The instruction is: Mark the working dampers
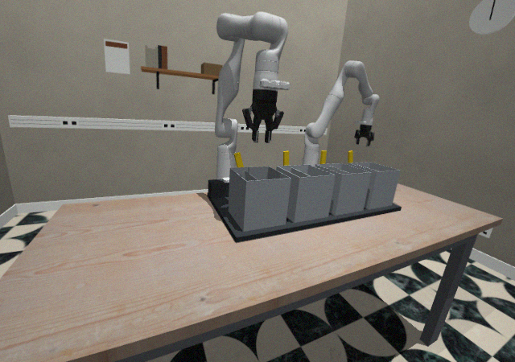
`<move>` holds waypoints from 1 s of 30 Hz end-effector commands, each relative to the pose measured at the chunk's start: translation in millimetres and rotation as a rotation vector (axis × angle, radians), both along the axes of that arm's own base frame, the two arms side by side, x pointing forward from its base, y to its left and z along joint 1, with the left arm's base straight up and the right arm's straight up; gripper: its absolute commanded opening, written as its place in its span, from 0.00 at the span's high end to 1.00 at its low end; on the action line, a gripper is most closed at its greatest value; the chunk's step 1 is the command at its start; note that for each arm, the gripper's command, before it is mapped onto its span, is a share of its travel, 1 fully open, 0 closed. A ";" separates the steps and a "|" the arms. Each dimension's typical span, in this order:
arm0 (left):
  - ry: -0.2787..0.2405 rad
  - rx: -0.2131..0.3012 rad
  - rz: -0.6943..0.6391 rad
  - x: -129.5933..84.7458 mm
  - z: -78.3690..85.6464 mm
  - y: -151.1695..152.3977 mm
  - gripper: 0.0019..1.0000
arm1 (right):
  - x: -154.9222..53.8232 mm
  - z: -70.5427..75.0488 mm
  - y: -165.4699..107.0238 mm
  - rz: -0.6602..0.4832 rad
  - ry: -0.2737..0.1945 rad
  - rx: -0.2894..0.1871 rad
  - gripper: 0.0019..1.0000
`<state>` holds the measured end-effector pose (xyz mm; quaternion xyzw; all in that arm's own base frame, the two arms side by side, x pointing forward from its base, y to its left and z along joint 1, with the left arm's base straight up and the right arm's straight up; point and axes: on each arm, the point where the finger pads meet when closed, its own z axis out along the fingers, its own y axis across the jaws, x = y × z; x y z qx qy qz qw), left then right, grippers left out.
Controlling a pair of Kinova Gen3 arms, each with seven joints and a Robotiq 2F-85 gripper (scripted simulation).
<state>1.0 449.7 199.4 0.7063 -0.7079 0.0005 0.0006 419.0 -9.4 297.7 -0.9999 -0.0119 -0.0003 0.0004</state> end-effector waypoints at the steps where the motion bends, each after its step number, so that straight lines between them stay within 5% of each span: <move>1: 0.000 0.002 0.000 0.0 0.6 0.3 0.00 | 0.2 0.6 0.0 0.000 -0.002 0.000 0.57; 20: 0.000 0.002 0.000 0.0 0.6 0.3 0.00 | -1.0 0.3 -0.7 0.000 -0.001 0.003 0.57; 30: 0.000 0.002 0.000 0.0 0.6 0.3 0.00 | -36.4 -8.8 -18.4 0.000 0.001 0.100 0.57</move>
